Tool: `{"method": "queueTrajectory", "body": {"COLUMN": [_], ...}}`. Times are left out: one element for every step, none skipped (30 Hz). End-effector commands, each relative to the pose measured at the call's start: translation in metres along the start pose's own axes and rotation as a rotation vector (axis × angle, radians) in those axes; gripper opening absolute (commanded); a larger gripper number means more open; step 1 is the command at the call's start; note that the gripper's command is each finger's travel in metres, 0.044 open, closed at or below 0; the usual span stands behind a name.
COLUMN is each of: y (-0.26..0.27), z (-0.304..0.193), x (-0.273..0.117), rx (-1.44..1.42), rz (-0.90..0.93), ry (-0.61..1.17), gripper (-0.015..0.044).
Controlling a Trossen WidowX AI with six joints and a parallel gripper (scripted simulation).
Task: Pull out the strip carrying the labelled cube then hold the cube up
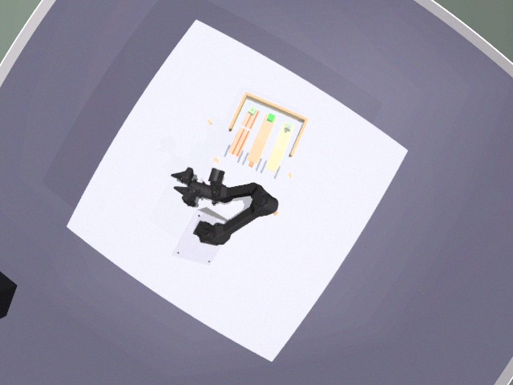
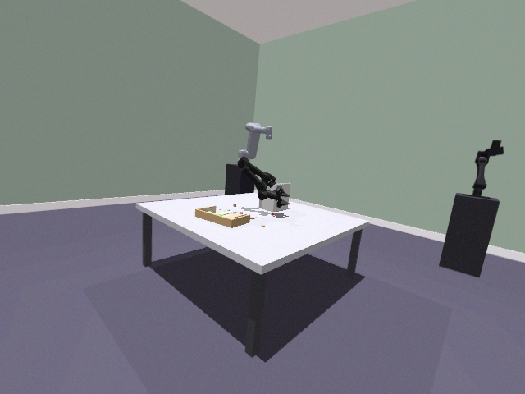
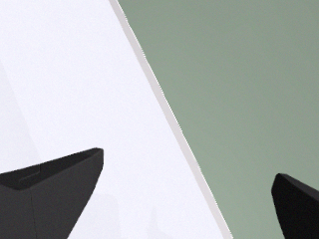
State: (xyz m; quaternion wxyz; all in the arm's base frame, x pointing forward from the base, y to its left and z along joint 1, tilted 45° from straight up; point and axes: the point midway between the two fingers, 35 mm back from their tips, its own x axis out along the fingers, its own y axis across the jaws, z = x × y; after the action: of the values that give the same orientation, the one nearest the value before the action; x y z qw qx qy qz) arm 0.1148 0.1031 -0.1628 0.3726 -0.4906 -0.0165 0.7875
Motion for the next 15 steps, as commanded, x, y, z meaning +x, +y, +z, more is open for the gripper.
{"method": "queueTrajectory", "body": {"y": [0.000, 0.000, -0.001, -0.003, -0.006, -0.010, -0.015, -0.021, -0.027, -0.034, -0.041, -0.049, -0.057, -0.063, -0.067], "z": [-0.002, -0.007, -0.016, -0.027, -0.037, -0.048, -0.058, -0.067, -0.076, -0.084, -0.091, -0.097, -0.101, -0.104, -0.105], "x": [-0.001, -0.002, -0.006, -0.011, -0.018, -0.025, -0.034, -0.043, -0.053, -0.064, -0.076, -0.088, -0.101, -0.110, -0.117], "rx": [0.009, 0.035, 0.080, 0.136, 0.194, 0.254, 0.314, 0.376, 0.439, 0.502, 0.566, 0.630, 0.694, 0.734, 0.768], "rz": [0.007, 0.027, 0.054, 0.078, 0.092, 0.095, 0.086, 0.066, 0.035, -0.008, -0.062, -0.128, -0.205, -0.259, -0.308], "ry": [0.011, 0.046, 0.107, 0.185, 0.267, 0.352, 0.439, 0.527, 0.614, 0.700, 0.783, 0.862, 0.937, 0.981, 1.016], "gripper": [0.0400, 0.0400, 0.0400, 0.0400, 0.0400, 0.0400, 0.0400, 0.0400, 0.0400, 0.0400, 0.0400, 0.0400, 0.0400, 0.0400, 0.0400]}}
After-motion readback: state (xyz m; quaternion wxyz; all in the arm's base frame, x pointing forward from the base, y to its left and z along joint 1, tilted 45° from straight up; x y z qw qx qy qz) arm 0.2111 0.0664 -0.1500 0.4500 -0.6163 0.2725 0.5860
